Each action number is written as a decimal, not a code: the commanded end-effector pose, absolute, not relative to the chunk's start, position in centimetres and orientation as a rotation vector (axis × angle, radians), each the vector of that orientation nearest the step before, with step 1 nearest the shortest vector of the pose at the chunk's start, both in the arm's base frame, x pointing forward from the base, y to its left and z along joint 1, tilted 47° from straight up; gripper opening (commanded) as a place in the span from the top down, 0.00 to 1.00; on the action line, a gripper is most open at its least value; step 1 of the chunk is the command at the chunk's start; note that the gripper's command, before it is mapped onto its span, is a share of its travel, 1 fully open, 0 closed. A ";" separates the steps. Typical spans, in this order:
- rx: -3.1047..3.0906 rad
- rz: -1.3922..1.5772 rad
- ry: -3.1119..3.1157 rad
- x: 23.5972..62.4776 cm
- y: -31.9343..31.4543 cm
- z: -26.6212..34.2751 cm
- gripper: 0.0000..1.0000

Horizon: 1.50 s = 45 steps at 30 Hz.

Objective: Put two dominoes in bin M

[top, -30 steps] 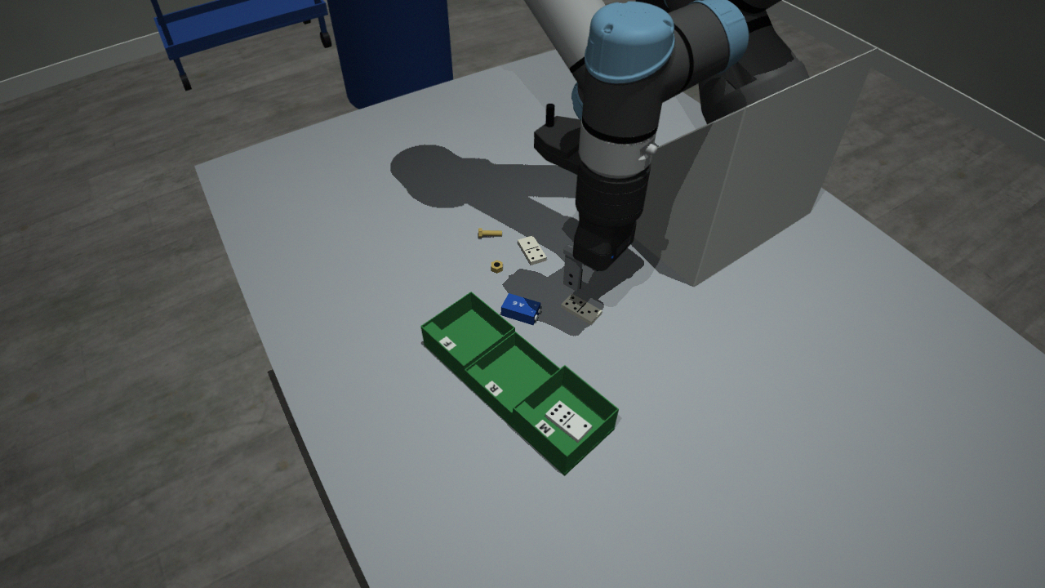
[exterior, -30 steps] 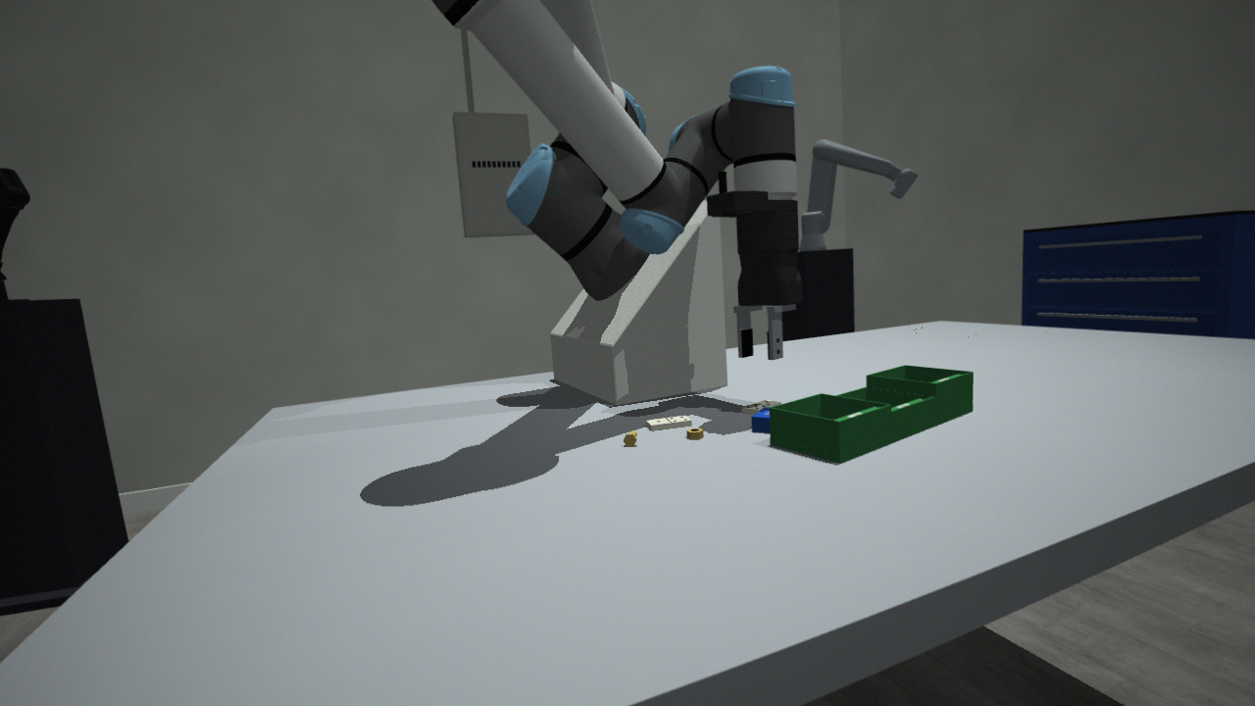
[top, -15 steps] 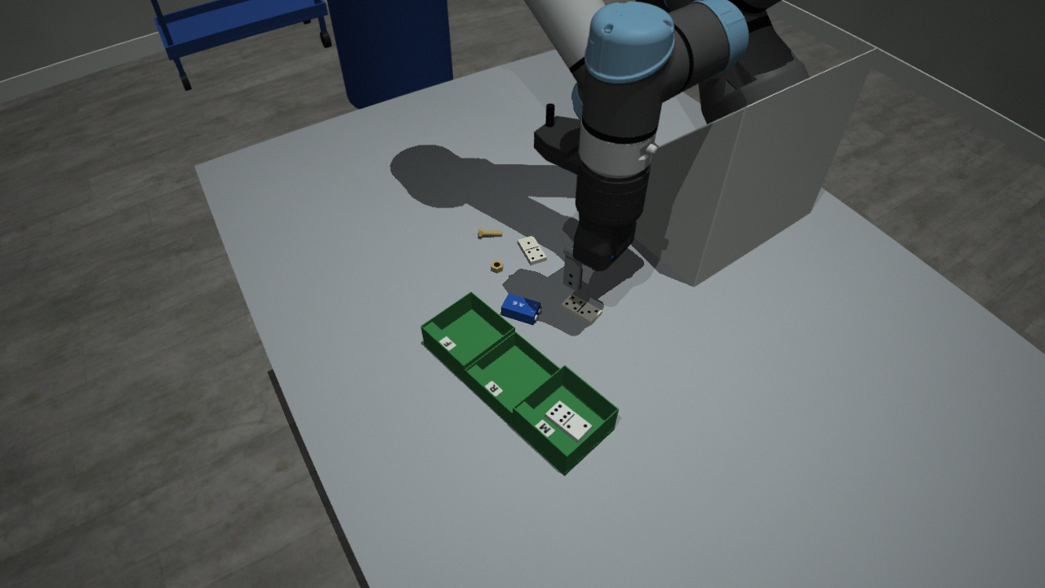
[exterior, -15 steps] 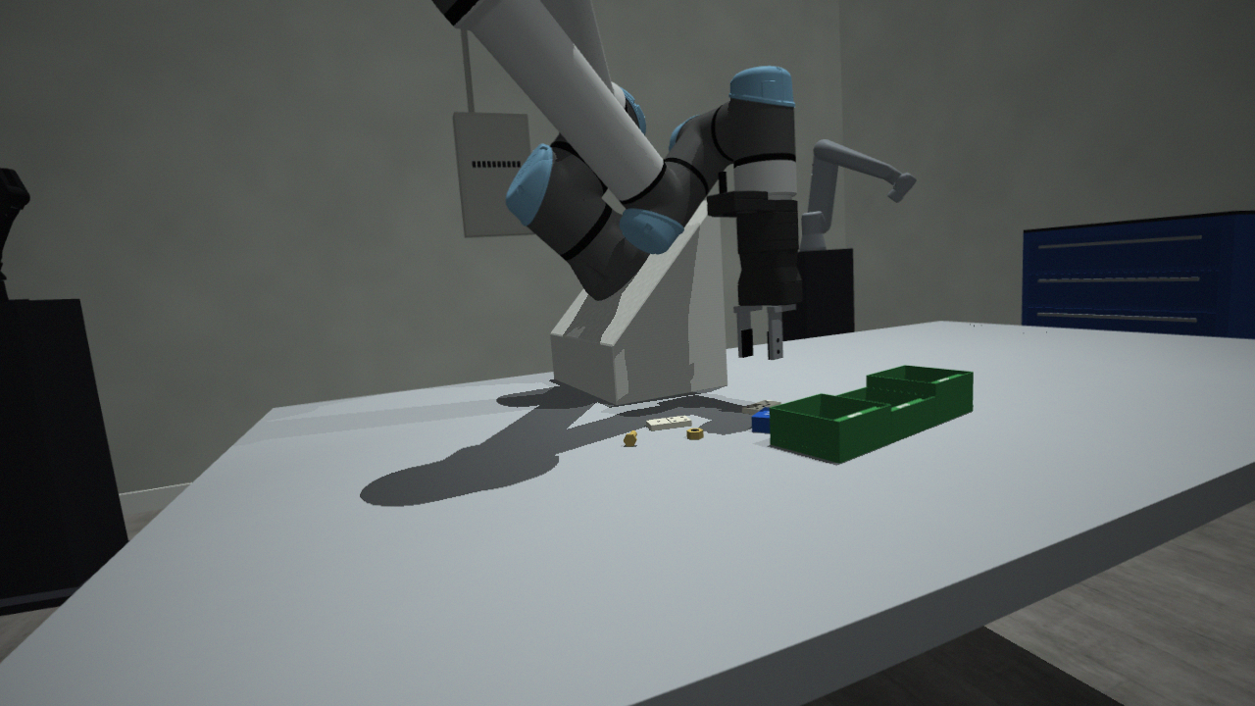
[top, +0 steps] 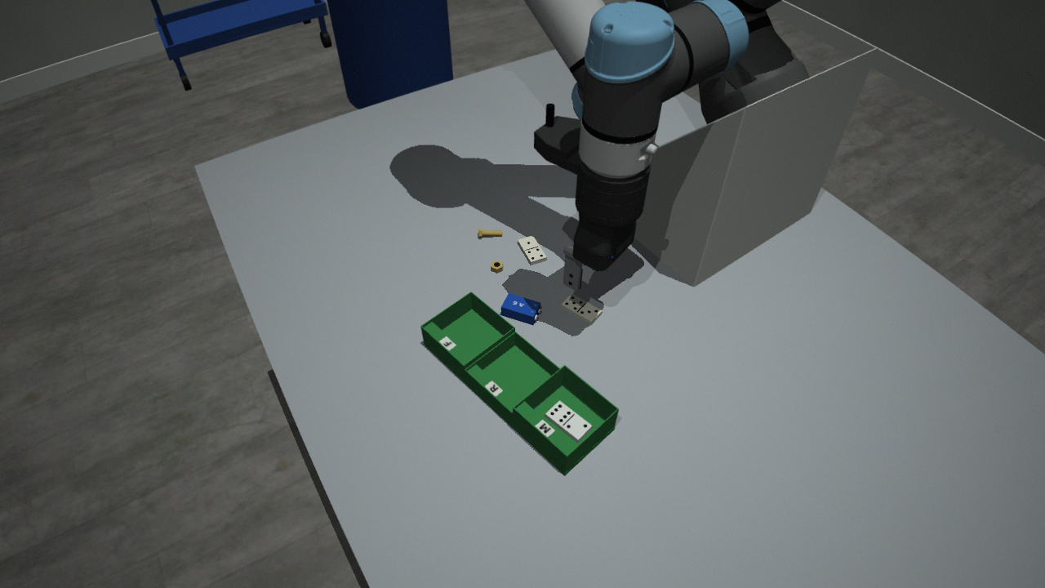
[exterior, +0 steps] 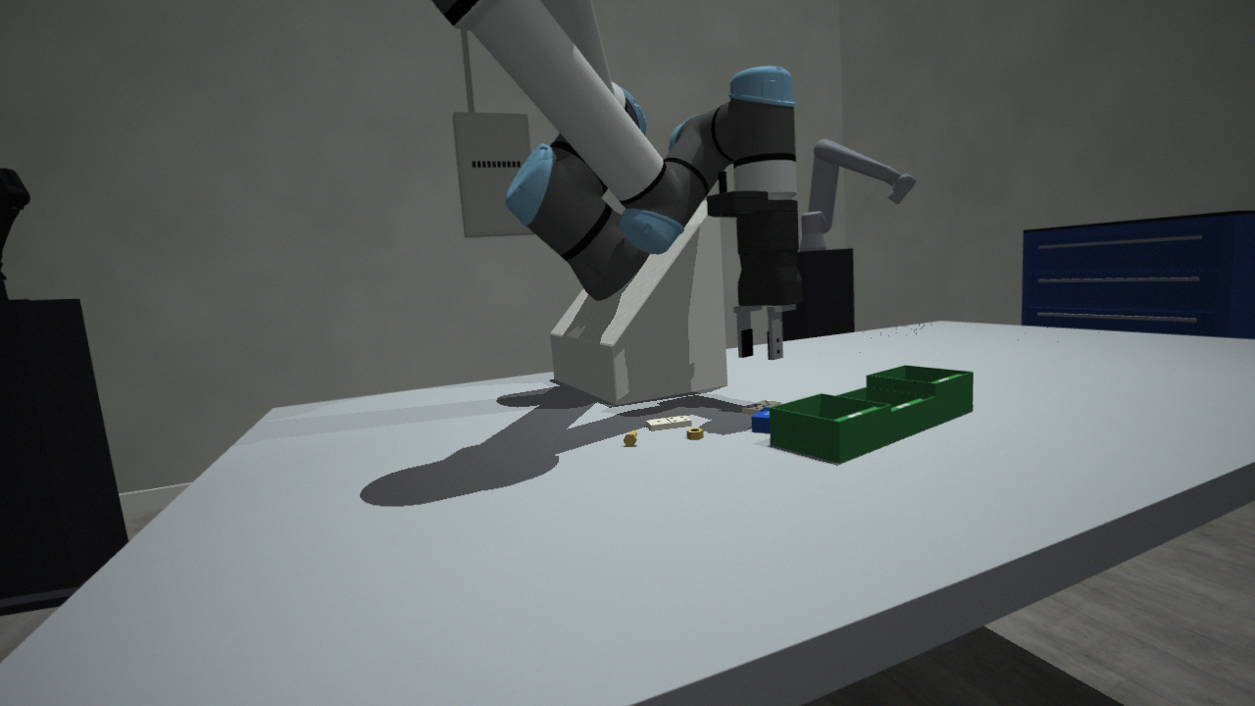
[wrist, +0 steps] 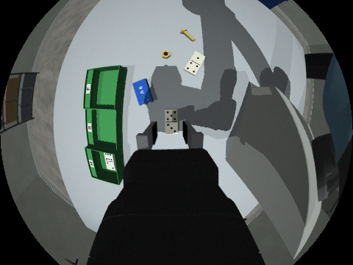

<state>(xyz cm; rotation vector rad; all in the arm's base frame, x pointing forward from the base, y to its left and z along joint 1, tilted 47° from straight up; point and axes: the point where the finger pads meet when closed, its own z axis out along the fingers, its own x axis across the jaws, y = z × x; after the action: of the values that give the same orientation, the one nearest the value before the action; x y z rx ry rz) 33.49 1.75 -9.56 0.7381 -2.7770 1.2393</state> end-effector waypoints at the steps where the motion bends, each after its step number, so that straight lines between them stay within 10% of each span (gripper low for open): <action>1: 0.739 1.240 -2.778 33.5 1.8 -9.5 0.21; 45: -0.365 1.263 -3.173 33.5 1.8 -9.5 0.21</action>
<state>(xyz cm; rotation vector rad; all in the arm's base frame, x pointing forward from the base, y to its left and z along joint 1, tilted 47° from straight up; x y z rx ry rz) 33.49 1.76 -9.57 -0.1495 -3.1392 1.2645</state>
